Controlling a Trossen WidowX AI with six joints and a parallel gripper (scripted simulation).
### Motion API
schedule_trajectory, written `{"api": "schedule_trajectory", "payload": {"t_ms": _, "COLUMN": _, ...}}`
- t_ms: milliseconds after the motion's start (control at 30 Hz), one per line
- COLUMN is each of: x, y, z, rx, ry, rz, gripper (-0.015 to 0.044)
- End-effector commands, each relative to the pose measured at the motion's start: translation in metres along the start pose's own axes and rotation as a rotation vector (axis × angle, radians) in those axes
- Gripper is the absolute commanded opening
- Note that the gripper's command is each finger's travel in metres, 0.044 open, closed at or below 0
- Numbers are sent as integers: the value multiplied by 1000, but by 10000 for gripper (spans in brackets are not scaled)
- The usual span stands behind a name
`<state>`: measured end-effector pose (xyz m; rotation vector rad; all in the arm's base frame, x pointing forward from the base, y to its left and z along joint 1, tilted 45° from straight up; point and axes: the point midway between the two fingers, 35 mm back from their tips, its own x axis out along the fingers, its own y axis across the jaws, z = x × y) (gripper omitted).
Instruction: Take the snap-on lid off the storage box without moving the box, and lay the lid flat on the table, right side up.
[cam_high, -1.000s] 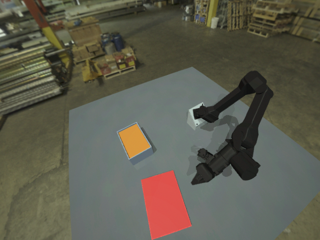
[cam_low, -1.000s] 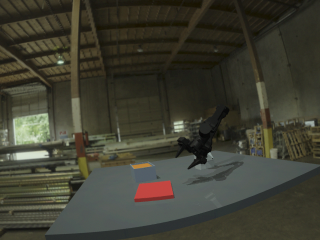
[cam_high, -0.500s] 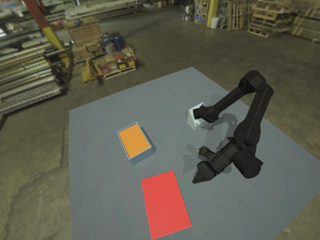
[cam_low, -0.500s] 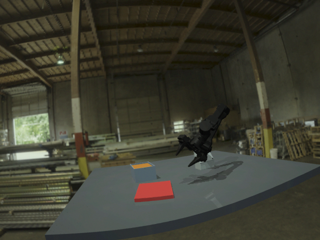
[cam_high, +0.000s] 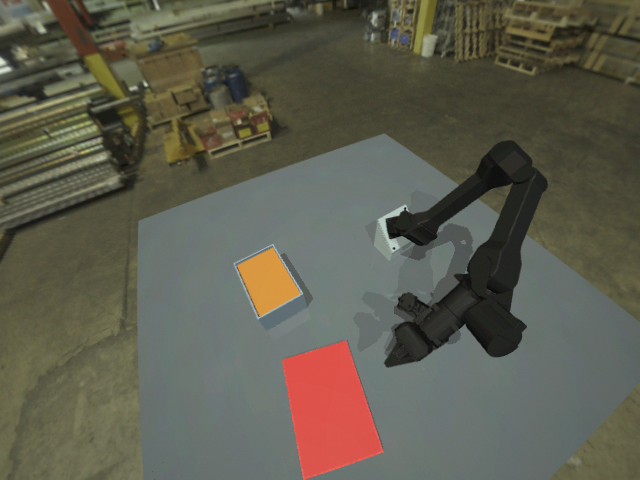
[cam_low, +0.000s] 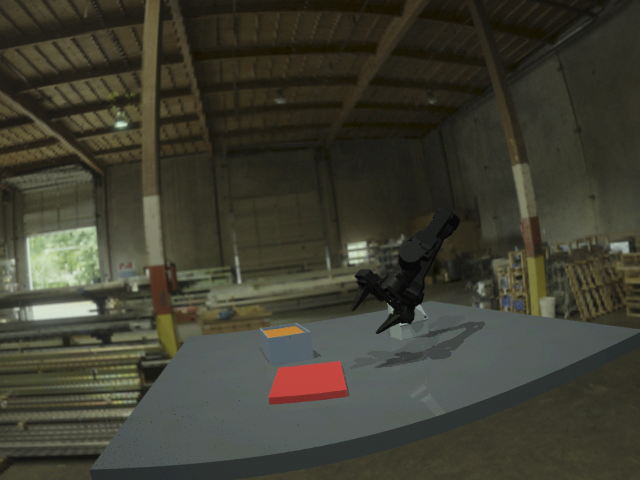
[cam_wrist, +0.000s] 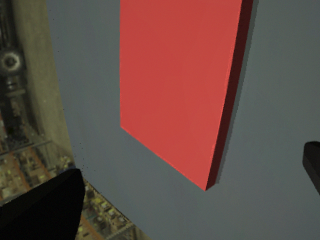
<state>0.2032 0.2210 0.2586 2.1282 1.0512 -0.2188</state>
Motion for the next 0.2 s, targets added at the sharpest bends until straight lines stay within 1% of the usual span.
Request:
{"api": "schedule_trajectory", "payload": {"t_ms": 0, "x": 0, "y": -1, "z": 0, "rx": -3, "ry": 3, "rz": -5, "gripper": 440}}
{"api": "schedule_trajectory", "payload": {"t_ms": 167, "x": 0, "y": -1, "z": 0, "rx": -3, "ry": 3, "rz": -5, "gripper": 440}}
